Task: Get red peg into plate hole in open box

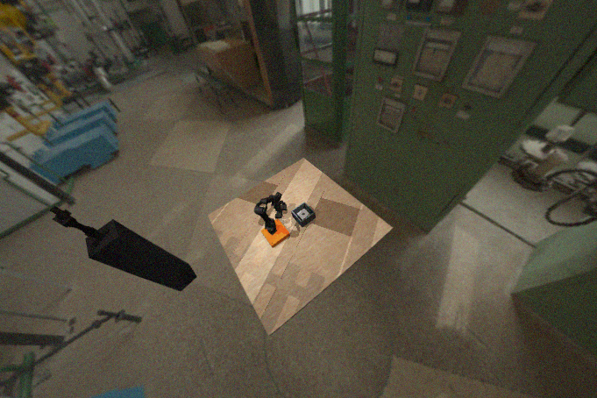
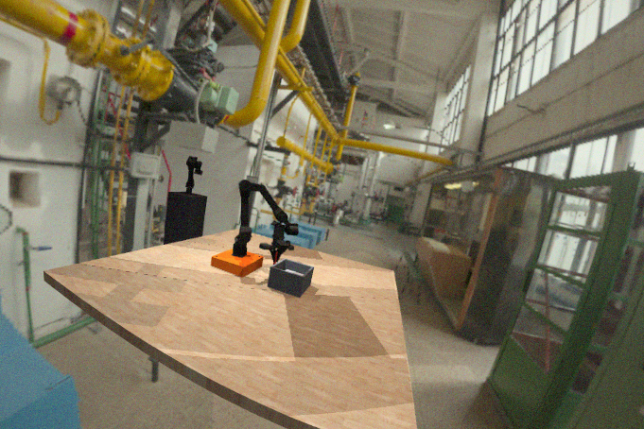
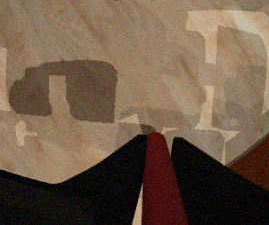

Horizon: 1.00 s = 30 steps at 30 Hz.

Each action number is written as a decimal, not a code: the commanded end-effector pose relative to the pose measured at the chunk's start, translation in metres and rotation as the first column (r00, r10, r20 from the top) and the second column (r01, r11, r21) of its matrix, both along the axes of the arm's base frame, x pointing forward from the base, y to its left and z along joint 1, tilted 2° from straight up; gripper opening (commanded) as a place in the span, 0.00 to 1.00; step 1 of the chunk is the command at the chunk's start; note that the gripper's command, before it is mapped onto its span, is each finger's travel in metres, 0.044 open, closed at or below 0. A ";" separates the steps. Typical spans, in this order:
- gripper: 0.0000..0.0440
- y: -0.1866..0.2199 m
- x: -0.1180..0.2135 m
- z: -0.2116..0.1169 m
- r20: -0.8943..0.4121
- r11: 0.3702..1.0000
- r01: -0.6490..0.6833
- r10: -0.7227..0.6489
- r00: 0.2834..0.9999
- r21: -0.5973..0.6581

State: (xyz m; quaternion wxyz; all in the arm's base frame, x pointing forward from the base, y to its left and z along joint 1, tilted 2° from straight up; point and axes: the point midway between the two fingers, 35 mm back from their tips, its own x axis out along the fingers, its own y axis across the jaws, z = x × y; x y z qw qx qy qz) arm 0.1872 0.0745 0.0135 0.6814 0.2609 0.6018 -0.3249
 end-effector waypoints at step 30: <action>0.00 -0.063 0.069 0.095 0.151 0.990 -0.032 0.053 0.987 -0.137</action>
